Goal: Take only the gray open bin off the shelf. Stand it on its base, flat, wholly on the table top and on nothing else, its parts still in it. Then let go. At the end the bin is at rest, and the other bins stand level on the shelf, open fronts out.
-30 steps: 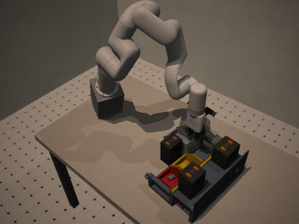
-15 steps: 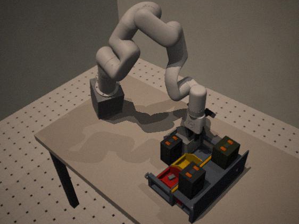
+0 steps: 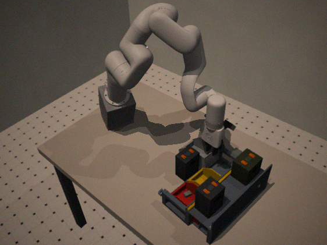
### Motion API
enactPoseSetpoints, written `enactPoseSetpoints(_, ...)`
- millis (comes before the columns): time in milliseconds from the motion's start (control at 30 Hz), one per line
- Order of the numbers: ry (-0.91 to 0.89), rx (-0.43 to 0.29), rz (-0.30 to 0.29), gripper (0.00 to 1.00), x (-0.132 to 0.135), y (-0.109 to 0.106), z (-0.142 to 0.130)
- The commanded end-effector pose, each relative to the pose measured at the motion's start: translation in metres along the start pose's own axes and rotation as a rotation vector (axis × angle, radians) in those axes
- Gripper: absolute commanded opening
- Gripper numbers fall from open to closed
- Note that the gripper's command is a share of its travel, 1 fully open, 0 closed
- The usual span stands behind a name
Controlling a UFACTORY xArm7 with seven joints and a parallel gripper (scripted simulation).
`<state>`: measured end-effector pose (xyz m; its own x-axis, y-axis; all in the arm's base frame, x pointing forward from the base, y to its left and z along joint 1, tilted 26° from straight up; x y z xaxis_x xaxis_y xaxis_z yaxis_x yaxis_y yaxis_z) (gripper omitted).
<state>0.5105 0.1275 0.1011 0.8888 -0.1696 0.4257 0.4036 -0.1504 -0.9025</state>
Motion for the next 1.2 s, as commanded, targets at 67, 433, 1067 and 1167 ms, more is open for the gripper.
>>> enactPoseSetpoints(67,0.000,0.003,-0.003,0.33,0.001,0.001,0.001)
enactPoseSetpoints(433,0.000,0.003,-0.003,0.33,0.001,0.011,0.001)
enactPoseSetpoints(1067,0.000,0.003,-0.003,0.33,0.001,0.021,0.001)
enactPoseSetpoints(1167,0.000,0.003,-0.003,0.33,0.001,0.021,0.001)
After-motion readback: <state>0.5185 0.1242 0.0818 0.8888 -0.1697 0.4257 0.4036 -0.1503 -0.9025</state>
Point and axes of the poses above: the point where the finger pads meet when closed, its own y axis out along the fingers, its own x axis across the jaws, z = x × y, the point moved 1 cm from there along -y, back along the fingers, and after that the axes turned 11 degrees about y, right-handed, at the moved point
